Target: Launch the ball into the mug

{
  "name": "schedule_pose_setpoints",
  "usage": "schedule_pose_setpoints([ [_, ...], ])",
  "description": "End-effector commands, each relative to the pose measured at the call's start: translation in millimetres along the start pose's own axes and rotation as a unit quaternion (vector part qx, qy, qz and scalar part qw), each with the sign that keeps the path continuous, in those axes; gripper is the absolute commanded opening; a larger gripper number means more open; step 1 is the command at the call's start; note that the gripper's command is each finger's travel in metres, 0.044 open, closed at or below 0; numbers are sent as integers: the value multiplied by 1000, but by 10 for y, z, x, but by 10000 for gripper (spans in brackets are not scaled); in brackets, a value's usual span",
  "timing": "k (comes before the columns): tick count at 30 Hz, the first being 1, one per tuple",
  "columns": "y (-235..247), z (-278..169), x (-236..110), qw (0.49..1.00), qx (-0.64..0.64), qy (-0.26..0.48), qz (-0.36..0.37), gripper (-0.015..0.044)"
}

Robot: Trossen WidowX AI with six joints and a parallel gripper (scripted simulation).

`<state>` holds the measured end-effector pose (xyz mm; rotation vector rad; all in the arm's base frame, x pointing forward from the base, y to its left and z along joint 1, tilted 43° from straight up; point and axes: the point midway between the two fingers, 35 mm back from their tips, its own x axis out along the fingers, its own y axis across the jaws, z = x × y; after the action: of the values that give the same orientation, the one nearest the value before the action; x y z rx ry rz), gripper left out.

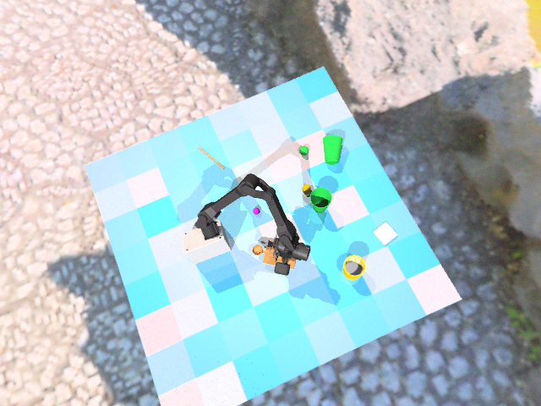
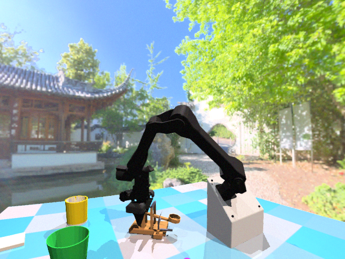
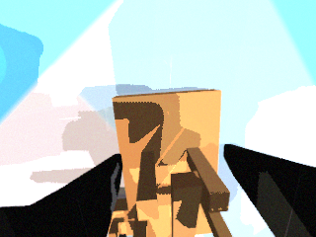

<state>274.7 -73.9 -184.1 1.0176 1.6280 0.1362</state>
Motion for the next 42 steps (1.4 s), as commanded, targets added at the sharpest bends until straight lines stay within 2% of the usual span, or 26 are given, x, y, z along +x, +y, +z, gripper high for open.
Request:
schedule_pose_setpoints([
  [1,2,3,-3,1000,0,0,0,256],
  [6,2,3,-3,1000,0,0,0,125],
  [11,2,3,-3,1000,0,0,0,92],
  [12,1,6,-30,1000,0,0,0,65],
  [15,-2,14,-393,1000,0,-1,0,0],
  [17,-3,8,-507,1000,0,-1,0,0],
  [22,-1,16,-483,1000,1,0,0,0],
  [42,8,18,-158,1000,2,1,1,0],
])
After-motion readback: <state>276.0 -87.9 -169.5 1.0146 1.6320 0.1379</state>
